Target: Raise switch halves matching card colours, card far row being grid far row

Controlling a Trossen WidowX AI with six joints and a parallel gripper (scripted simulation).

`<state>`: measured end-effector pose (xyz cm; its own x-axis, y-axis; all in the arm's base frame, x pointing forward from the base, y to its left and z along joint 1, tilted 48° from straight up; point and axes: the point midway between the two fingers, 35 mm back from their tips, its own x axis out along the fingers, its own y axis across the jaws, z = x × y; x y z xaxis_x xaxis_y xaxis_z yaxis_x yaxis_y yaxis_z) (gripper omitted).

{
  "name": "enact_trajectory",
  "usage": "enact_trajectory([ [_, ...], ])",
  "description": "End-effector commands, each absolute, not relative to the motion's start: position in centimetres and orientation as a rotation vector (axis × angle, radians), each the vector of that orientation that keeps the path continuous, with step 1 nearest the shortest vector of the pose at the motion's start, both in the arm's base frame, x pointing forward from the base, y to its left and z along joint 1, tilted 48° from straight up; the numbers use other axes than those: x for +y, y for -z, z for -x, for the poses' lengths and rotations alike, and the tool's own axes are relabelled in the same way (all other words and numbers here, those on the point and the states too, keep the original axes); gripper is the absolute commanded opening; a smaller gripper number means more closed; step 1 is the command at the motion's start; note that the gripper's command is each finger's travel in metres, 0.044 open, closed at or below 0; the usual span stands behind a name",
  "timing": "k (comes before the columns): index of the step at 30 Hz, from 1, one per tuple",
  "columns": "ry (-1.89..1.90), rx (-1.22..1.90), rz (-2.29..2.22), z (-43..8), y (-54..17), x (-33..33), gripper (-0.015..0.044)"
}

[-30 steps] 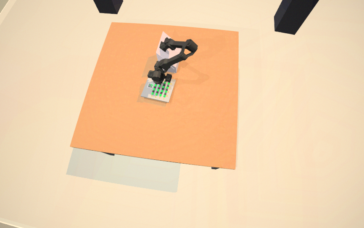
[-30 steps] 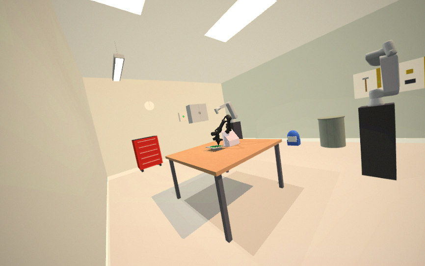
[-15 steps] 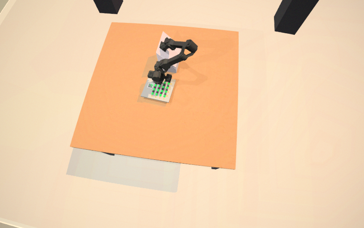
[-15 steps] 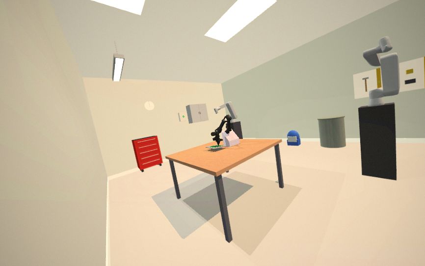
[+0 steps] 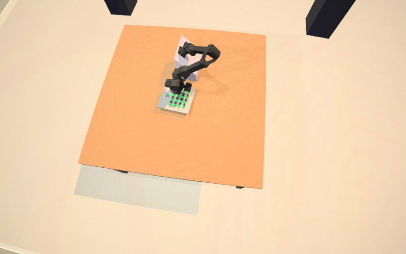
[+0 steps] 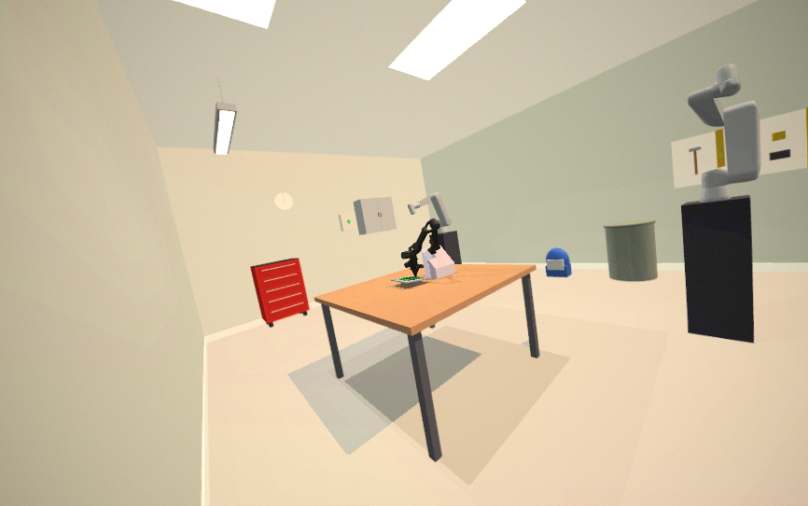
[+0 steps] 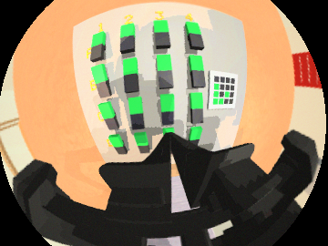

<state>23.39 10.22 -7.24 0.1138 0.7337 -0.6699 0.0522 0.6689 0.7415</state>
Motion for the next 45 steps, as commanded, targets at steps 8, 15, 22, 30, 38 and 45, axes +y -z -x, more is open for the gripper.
enact_trajectory([
  [8,-0.552,1.363,-0.721,-22.5,3.0,5.5,0.0000],
  [15,-0.551,1.363,-0.719,-22.3,5.4,3.2,0.0000],
  [22,-0.563,1.385,-0.715,-22.8,7.7,5.6,0.0000],
  [30,-0.565,1.387,-0.717,-22.9,8.4,6.4,0.0000],
  [38,-0.564,1.387,-0.717,-23.0,8.9,7.0,0.0000],
  [45,-0.565,1.387,-0.717,-23.1,9.4,7.5,0.0000],
])
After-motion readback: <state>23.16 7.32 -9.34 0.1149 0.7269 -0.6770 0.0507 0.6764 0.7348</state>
